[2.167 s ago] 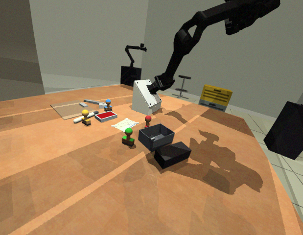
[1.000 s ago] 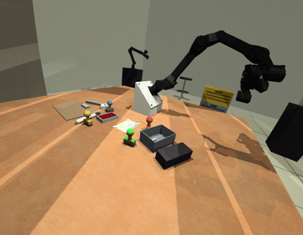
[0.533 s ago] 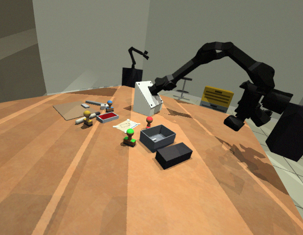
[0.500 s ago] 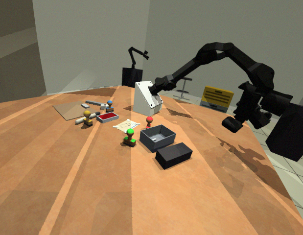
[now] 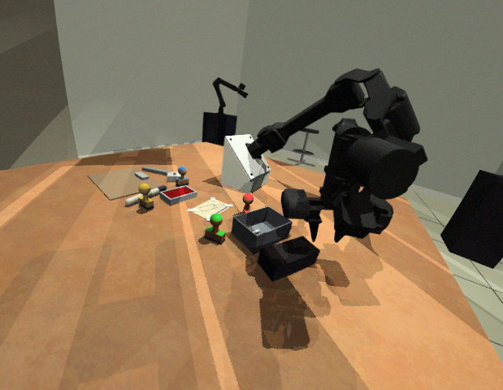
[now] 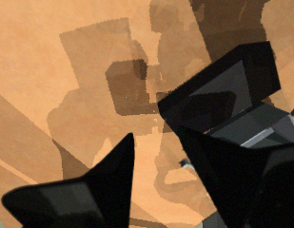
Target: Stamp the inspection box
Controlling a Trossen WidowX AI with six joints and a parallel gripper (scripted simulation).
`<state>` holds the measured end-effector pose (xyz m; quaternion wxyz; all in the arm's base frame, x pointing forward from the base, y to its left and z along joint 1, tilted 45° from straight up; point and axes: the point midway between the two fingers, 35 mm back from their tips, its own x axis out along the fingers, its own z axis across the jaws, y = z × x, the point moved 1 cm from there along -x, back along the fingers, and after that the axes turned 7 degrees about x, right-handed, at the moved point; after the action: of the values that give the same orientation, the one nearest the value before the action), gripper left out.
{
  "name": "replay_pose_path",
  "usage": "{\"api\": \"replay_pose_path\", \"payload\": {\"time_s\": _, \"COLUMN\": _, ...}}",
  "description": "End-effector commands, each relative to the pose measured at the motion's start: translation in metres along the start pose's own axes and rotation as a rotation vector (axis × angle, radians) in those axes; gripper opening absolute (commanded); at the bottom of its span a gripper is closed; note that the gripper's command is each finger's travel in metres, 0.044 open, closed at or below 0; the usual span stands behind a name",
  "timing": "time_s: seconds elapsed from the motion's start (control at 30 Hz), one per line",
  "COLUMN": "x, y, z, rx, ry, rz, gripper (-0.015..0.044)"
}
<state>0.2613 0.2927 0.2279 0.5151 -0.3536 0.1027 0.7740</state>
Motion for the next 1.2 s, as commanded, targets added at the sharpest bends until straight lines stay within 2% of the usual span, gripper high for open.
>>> {"api": "replay_pose_path", "payload": {"time_s": 0.0, "x": -0.013, "y": -0.012, "z": -0.066, "rx": 0.149, "ry": 0.042, "rz": -0.027, "gripper": 0.0211}}
{"api": "replay_pose_path", "payload": {"time_s": 0.23, "x": -0.053, "y": 0.000, "z": -0.190, "rx": 0.436, "ry": 0.077, "rz": -0.101, "gripper": 0.0211}}
{"api": "replay_pose_path", "payload": {"time_s": 0.3, "x": -0.060, "y": 0.007, "z": -0.212, "rx": 0.490, "ry": 0.077, "rz": -0.115, "gripper": 0.0211}}
{"api": "replay_pose_path", "payload": {"time_s": 0.53, "x": -0.059, "y": 0.008, "z": -0.215, "rx": 0.497, "ry": 0.077, "rz": -0.117, "gripper": 0.0211}}
{"api": "replay_pose_path", "payload": {"time_s": 1.17, "x": -0.028, "y": 0.004, "z": -0.219, "rx": 0.496, "ry": 0.078, "rz": -0.117, "gripper": 0.0211}}
